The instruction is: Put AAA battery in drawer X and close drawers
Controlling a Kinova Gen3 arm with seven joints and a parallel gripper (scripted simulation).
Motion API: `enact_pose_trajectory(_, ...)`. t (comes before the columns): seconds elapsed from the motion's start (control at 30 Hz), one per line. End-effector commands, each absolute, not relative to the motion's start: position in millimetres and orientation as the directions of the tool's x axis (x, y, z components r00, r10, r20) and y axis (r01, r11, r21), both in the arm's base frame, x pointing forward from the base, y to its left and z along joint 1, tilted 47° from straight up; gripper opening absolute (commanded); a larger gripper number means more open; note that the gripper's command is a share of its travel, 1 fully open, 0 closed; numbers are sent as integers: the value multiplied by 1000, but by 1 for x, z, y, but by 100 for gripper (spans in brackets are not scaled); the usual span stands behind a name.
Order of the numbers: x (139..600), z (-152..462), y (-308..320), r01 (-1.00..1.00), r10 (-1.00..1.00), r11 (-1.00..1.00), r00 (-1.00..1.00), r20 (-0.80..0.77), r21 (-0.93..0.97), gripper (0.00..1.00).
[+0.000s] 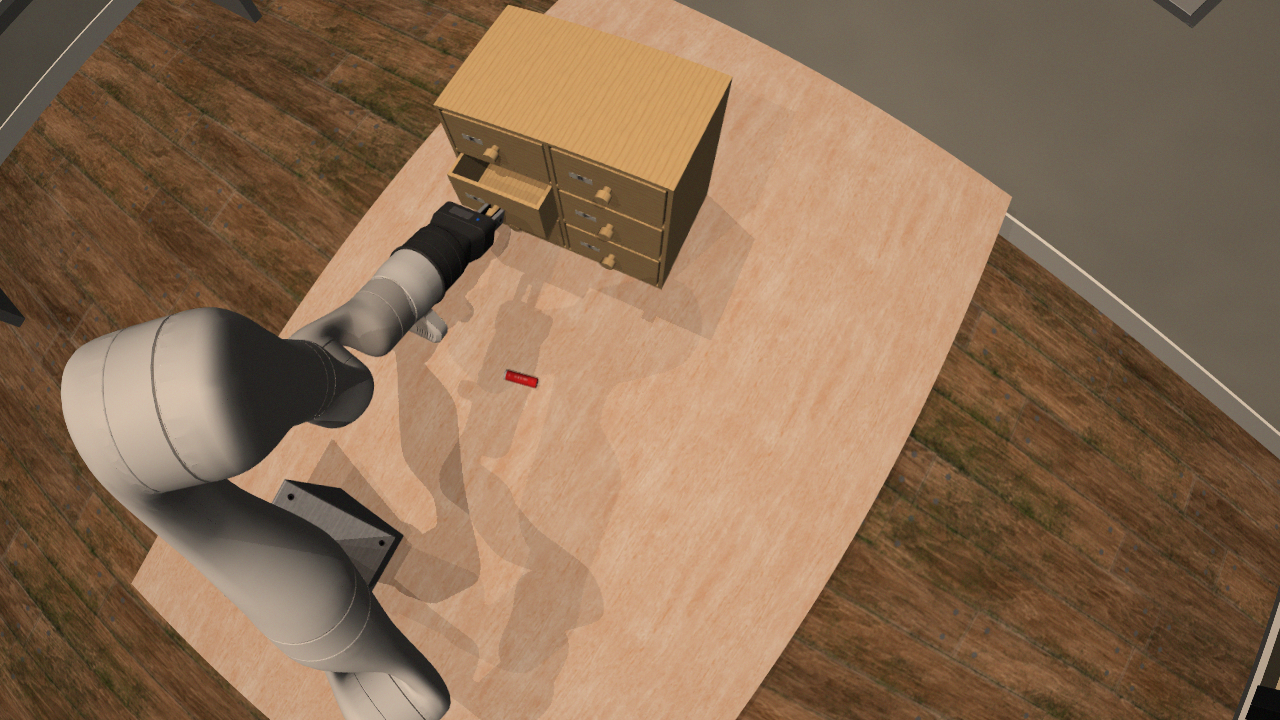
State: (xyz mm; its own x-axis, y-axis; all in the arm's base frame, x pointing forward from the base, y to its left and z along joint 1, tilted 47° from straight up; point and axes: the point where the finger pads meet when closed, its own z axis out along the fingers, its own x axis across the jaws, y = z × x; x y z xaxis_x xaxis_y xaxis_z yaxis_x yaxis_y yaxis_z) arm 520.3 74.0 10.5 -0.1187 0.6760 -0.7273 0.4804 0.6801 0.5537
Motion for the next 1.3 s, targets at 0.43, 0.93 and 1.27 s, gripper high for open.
enact_pose_trajectory(0.43,501,12,74,479,675,683,-122,-728,552,37)
enact_pose_trajectory(0.93,488,13,72,479,675,683,-122,-728,552,37)
enact_pose_trajectory(1.27,486,13,72,479,675,683,-122,-728,552,37)
